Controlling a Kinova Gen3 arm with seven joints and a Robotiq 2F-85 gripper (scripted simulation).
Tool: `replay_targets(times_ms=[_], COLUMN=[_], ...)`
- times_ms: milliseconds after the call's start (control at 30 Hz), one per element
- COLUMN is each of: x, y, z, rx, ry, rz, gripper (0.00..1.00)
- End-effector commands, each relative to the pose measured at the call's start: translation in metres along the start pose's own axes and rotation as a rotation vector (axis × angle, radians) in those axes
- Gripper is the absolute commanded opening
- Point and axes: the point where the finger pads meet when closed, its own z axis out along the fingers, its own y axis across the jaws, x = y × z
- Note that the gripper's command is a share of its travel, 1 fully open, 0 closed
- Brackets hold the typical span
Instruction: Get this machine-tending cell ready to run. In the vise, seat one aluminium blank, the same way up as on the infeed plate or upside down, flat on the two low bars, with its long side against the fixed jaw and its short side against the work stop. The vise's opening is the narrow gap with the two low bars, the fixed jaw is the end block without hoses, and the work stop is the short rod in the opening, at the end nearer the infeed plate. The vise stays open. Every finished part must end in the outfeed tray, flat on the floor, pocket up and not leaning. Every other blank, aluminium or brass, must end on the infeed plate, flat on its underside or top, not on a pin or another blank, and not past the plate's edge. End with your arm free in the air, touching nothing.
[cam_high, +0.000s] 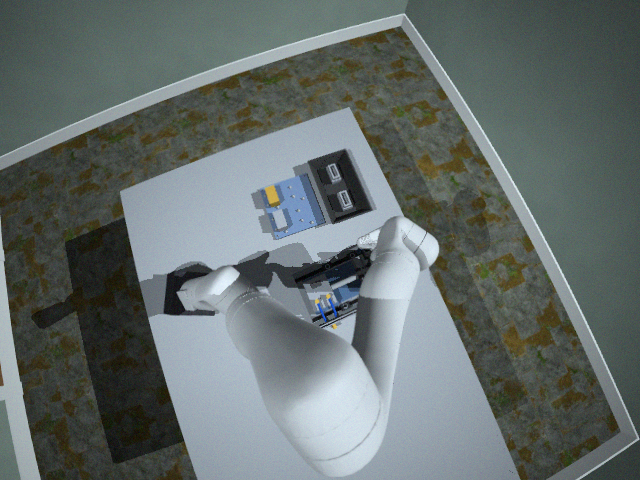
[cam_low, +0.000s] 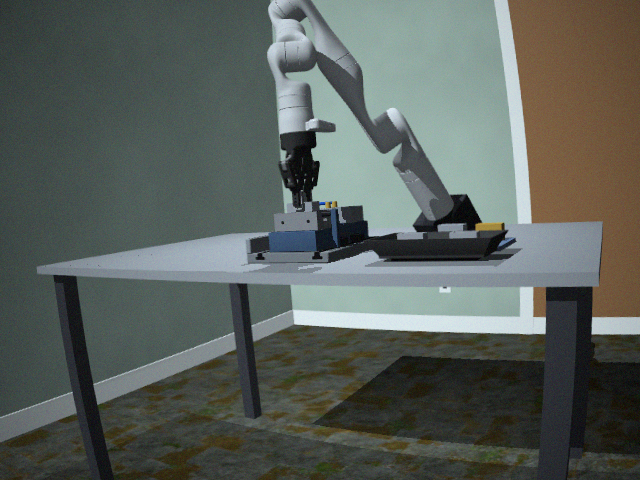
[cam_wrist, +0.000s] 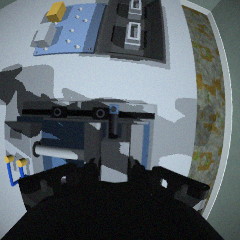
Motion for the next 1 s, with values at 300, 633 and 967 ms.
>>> replay_targets(times_ms=[300, 633, 967], x=[0.0, 0.0, 0.0], y=[0.0003, 0.0003, 0.0003], z=[-0.0003, -0.0003, -0.0003], rx=[-0.001, -0.001, -0.001], ry=[0.0, 0.0, 0.0], rz=[0.0, 0.0, 0.0], gripper=[0.0, 0.0, 0.67])
